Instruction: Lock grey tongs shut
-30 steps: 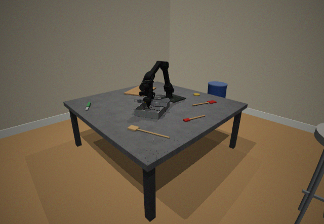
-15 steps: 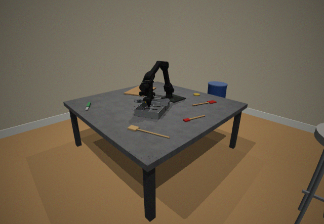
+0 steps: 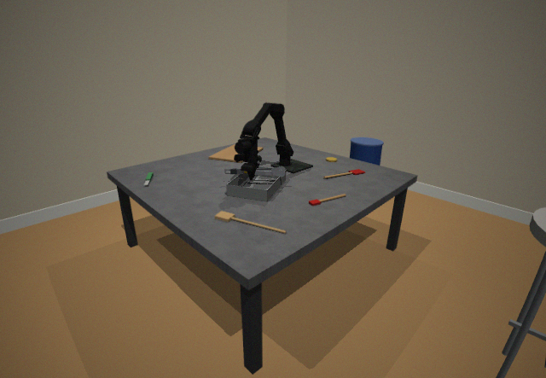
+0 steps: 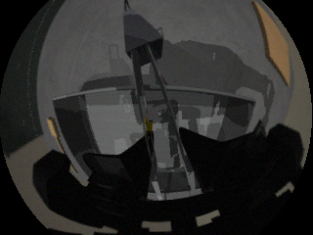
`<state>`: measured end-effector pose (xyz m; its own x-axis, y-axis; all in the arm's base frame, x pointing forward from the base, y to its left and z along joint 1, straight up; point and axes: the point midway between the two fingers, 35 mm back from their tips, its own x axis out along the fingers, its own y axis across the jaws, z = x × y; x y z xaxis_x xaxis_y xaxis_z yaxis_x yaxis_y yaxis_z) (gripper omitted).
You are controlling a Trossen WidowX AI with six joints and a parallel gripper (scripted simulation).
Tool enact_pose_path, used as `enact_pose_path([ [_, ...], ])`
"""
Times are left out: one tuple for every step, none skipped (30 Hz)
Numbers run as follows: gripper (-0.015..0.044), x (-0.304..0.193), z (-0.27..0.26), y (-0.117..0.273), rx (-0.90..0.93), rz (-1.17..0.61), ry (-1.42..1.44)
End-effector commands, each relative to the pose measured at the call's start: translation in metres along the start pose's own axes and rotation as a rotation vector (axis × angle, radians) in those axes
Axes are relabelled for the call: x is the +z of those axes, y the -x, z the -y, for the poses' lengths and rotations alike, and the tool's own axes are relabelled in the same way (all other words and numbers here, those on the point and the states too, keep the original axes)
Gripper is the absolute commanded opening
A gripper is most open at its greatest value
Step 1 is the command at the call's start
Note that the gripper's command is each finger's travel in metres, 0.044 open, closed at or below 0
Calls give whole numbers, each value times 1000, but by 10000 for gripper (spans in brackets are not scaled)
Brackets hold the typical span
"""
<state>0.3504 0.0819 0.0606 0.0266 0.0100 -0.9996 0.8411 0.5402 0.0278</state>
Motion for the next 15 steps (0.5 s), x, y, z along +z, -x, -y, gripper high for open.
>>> enact_pose_path([
  [147,0,-1,0,3,-1,0],
  [141,0,-1,0,3,-1,0],
  [134,0,-1,0,3,-1,0],
  [127,0,-1,0,3,-1,0],
  [121,0,-1,0,3,-1,0],
  [114,0,-1,0,3,-1,0],
  [107,0,-1,0,3,-1,0],
  [101,0,-1,0,3,-1,0],
  [94,0,-1,0,3,-1,0],
  [87,0,-1,0,3,-1,0],
  [81,0,-1,0,3,-1,0],
  [74,0,-1,0,3,-1,0],
  [67,0,-1,0,3,-1,0],
  [61,0,-1,0,3,-1,0],
  [54,0,-1,0,3,-1,0],
])
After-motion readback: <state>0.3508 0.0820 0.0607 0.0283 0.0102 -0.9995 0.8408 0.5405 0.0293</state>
